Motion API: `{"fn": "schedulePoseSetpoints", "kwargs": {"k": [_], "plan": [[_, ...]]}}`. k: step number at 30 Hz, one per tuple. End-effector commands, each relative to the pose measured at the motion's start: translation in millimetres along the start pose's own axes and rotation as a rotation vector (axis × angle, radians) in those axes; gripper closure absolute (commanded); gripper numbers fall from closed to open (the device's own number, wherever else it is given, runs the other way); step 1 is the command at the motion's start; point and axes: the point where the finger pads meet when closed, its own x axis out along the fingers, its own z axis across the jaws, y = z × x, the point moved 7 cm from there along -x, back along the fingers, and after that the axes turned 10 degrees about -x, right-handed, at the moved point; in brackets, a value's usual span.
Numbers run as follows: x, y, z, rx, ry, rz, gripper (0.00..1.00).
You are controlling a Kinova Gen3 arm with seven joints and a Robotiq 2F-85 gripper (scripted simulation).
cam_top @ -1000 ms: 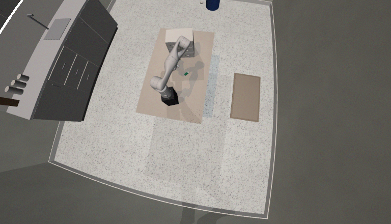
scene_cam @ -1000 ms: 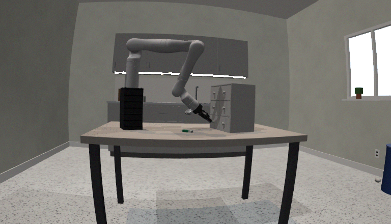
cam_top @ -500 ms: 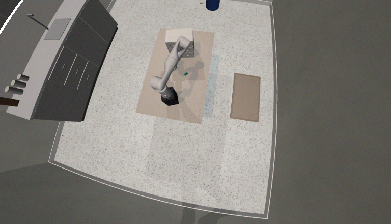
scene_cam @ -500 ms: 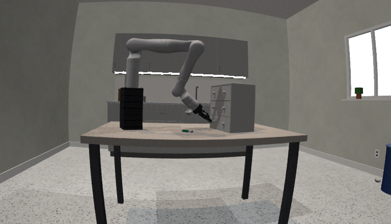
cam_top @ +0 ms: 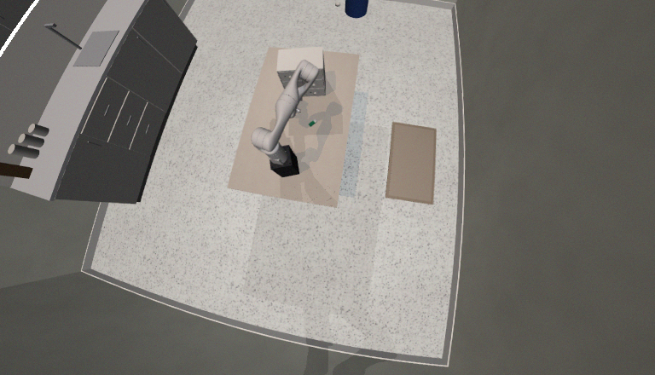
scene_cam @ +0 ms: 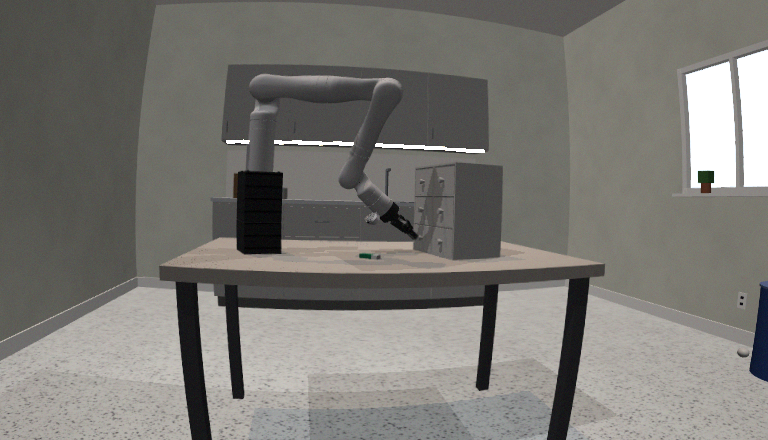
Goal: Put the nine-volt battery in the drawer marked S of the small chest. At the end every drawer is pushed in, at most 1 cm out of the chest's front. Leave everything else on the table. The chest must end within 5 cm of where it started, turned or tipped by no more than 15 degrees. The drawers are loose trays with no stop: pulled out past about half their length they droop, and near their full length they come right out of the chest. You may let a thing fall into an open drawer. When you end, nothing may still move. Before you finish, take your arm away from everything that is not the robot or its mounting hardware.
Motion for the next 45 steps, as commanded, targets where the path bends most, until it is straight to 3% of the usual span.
{"fn": "schedulePoseSetpoints", "kwargs": {"k": [1,21,25,34,45], "plan": [[0.2,-1.9,-0.6,0.000,0.001,-0.004,1.00],[-1.2,-0.8,-0.4,0.000,0.001,-0.004,1.00],[-5.1,2.5,0.2,0.000,0.001,-0.004,1.00],[-35.2,27.5,4.6,0.000,0.001,-0.004,1.00],[-42.0,28.7,4.8,0.000,0.001,-0.004,1.00]]}}
